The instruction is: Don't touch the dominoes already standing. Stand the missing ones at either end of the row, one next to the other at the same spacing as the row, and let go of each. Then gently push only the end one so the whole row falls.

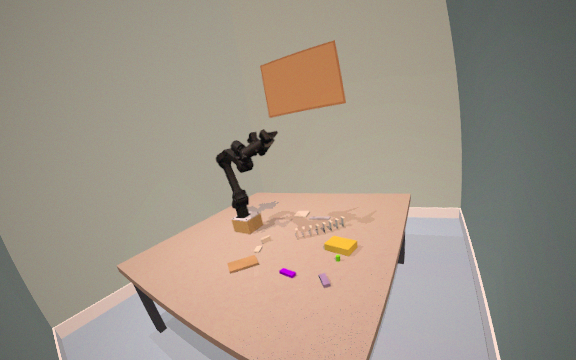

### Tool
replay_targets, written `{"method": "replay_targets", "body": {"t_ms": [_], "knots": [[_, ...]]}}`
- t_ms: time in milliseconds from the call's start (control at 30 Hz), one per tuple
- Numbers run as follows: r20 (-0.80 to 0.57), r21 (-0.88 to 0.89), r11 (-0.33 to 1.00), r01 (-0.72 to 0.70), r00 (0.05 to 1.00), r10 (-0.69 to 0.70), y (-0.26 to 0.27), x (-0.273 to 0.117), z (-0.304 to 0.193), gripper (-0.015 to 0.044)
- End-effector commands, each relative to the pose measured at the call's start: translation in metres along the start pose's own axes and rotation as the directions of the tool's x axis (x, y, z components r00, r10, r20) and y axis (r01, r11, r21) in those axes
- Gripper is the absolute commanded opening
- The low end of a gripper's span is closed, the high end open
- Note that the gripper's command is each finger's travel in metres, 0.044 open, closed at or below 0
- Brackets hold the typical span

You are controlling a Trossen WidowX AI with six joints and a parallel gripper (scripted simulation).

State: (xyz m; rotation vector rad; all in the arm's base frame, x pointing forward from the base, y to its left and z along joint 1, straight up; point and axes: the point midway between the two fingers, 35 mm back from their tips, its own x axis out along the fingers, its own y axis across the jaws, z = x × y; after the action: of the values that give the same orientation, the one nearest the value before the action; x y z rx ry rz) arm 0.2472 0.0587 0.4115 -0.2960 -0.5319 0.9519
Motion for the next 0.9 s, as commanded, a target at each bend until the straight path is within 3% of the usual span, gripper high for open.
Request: {"method": "replay_targets", "body": {"t_ms": [0, 233, 367, 600, 867], "knots": [[0.0, 0.008, 1.0, 0.006, 1.0, -0.006, -0.002, 0.0, -0.001, 0.0426], [-0.063, 0.289, 0.924, 0.25, 0.968, -0.242, -0.06, -0.012, -0.038, 0.044], [-0.187, 0.445, 0.771, 0.455, 0.889, -0.418, -0.102, -0.035, -0.08, 0.044], [-0.494, 0.544, 0.355, 0.76, 0.632, -0.597, -0.144, -0.1, -0.166, 0.044], [-0.815, 0.396, -0.11, 0.912, 0.294, -0.5, -0.133, -0.18, -0.253, 0.044]]}}
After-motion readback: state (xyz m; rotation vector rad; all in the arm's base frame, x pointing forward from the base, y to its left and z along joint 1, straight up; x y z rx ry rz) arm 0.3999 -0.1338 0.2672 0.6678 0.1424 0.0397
